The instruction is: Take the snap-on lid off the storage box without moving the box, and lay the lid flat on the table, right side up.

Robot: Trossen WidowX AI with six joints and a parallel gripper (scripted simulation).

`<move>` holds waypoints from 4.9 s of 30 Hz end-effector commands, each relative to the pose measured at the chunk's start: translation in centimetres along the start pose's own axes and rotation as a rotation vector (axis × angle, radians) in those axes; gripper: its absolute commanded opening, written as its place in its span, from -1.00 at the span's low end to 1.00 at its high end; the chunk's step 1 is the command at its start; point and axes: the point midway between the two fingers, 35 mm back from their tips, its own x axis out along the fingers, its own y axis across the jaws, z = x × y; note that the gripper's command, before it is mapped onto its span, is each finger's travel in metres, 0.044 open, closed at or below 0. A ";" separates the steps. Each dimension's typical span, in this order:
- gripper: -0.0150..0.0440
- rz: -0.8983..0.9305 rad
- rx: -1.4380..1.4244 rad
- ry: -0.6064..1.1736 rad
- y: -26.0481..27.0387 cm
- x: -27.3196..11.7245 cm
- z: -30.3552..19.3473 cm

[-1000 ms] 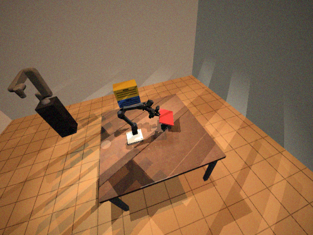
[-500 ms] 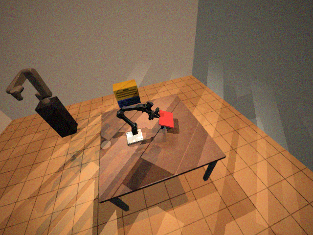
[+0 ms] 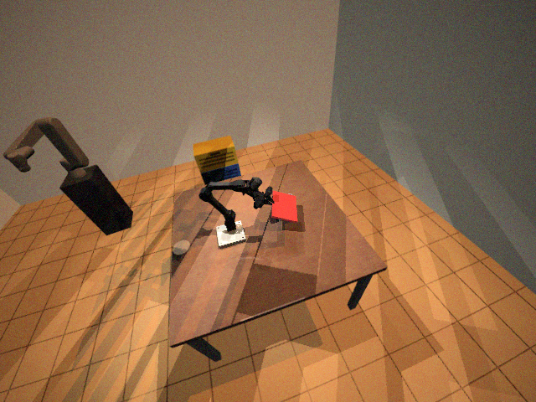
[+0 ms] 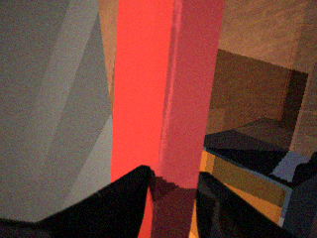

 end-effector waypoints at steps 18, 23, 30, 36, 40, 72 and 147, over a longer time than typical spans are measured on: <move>-0.49 0.009 -0.008 0.003 0.1 -0.2 4.1; -0.49 0.009 -0.009 0.002 0.1 -0.2 5.1; -0.49 0.009 -0.010 0.001 0.0 -0.3 6.5; -0.49 0.009 -0.011 0.001 0.0 -0.3 7.7; -0.49 0.009 -0.011 0.000 0.0 -0.3 8.5; -0.49 0.008 -0.015 -0.003 -0.1 -0.5 14.9; -0.49 0.007 -0.018 -0.005 -3.5 1.9 19.6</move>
